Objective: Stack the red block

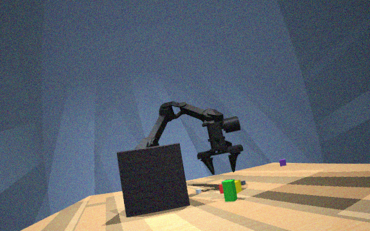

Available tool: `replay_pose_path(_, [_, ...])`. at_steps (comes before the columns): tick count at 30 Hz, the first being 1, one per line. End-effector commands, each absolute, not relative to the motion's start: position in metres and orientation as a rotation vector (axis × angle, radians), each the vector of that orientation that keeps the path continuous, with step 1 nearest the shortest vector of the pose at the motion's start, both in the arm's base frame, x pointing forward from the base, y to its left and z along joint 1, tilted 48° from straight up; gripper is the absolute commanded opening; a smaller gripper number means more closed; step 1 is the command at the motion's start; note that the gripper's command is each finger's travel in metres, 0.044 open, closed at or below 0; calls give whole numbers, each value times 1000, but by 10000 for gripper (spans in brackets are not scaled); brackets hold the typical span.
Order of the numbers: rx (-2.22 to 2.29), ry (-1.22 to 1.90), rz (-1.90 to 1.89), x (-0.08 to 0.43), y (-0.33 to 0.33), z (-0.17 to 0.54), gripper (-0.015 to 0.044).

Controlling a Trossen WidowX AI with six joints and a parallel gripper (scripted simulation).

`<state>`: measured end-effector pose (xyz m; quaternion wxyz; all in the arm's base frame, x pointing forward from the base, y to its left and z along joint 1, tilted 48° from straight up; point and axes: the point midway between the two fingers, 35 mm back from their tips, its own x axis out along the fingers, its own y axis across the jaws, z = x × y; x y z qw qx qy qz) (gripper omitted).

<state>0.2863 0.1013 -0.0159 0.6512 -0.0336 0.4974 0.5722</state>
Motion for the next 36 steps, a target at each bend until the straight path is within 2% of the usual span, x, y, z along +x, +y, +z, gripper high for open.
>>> replay_pose_path(1, [-60, 1144, 1308, 278, 118, -33, 440])
replay_pose_path(36, [-57, 1143, 1309, 271, 151, -62, 440])
